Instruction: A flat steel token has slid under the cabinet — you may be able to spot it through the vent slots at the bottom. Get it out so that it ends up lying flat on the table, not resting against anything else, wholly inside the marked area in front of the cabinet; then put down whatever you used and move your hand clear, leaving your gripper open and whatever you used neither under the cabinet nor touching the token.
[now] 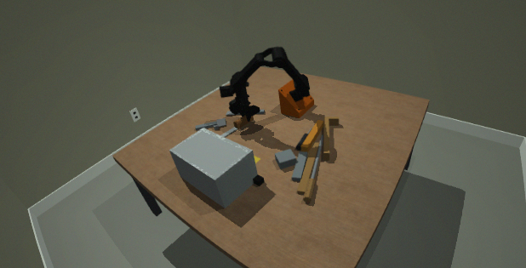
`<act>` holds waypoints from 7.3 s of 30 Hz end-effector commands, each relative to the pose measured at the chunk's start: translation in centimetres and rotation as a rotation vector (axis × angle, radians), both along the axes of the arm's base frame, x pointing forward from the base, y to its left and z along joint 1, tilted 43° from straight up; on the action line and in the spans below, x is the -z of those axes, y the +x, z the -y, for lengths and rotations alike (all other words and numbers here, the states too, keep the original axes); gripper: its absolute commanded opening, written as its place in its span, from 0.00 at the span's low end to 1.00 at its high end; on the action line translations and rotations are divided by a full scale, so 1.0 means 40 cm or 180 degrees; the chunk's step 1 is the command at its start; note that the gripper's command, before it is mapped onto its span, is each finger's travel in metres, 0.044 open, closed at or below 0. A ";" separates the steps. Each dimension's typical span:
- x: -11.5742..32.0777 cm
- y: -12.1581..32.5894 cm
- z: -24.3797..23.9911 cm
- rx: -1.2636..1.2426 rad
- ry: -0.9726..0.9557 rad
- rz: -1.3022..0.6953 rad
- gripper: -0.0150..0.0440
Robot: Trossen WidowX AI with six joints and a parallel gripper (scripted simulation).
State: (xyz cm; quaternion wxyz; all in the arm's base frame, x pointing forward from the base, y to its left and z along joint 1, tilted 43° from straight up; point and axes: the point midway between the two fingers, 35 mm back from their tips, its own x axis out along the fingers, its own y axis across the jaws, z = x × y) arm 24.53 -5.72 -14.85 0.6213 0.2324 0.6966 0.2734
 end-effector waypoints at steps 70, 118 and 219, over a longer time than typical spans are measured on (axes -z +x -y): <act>0.005 -0.003 -0.004 -0.0673 0.0099 0.0608 0.48; -0.021 0.096 -0.046 -0.0792 0.0131 0.0728 0.25; -0.099 -0.027 -0.108 -0.0563 0.0098 0.0491 0.30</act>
